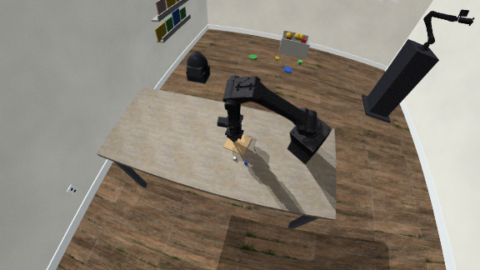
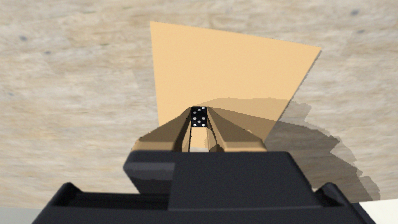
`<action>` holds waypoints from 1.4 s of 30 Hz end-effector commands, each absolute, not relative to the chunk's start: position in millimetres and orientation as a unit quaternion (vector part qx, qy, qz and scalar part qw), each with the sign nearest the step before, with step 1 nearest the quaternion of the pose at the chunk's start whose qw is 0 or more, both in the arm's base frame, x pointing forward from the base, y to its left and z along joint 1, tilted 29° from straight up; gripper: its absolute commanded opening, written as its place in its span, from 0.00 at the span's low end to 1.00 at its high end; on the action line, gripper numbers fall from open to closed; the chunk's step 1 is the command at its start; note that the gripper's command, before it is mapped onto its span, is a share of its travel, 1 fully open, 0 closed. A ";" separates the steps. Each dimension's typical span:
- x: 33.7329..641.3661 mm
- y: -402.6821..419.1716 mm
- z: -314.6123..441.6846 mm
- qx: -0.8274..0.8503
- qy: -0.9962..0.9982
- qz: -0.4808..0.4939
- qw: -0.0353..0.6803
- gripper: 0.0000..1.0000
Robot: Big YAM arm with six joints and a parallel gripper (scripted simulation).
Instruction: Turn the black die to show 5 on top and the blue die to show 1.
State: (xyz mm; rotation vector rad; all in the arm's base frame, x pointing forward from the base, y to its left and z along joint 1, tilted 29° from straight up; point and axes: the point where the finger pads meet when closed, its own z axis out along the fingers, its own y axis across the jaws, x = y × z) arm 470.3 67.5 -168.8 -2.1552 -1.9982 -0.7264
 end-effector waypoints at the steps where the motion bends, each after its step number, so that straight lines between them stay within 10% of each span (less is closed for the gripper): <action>1: 472.4 57.5 -166.4 -0.714 -0.655 -0.242 0.050 0.12; 42: 468.6 55.4 -170.0 -0.716 -0.653 -0.241 0.052 0.12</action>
